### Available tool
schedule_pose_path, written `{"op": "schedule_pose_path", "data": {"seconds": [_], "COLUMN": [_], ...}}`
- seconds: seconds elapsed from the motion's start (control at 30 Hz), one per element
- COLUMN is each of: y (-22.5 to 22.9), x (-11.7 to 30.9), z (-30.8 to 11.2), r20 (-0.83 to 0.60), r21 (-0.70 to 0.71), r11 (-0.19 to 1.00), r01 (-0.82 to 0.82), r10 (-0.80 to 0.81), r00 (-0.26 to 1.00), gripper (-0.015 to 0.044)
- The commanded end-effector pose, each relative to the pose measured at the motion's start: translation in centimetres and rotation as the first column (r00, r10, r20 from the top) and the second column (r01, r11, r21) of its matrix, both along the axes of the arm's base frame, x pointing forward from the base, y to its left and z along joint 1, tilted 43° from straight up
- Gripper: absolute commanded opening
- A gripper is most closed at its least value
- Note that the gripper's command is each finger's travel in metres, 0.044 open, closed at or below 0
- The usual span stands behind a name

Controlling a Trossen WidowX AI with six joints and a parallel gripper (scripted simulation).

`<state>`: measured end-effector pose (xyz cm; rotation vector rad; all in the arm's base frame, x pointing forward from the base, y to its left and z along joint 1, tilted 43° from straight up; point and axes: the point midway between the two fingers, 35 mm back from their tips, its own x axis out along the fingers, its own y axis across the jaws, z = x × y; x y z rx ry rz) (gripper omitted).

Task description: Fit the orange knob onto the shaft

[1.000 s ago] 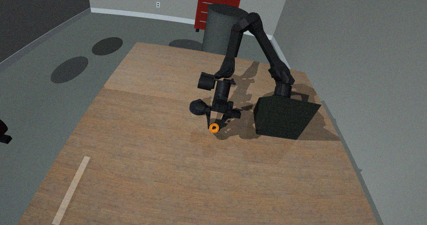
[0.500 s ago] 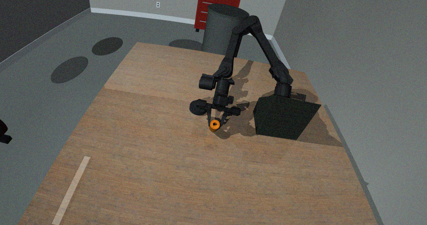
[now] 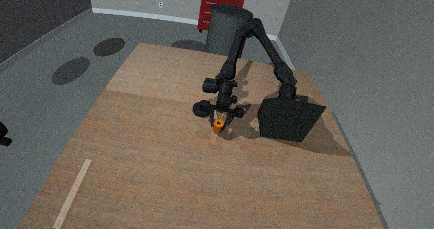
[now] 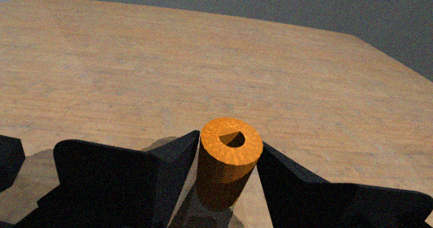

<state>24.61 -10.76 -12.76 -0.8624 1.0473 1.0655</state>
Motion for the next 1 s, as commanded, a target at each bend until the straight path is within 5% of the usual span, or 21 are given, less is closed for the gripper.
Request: {"op": "schedule_pose_path", "data": {"seconds": [0.0,0.73,0.97], "y": [0.0,0.0,0.0], "x": [-0.02,-0.02,-0.02], "z": [-0.01,-0.01,-0.01], "r20": [0.0,0.0,0.0], "r21": [0.002,0.002,0.002], "r11": [1.0,1.0,1.0], "r01": [0.001,0.001,0.001], "r10": [-0.001,-0.001,-0.001], "r00": [1.0,1.0,1.0], "gripper": [0.026,0.026,0.044]}}
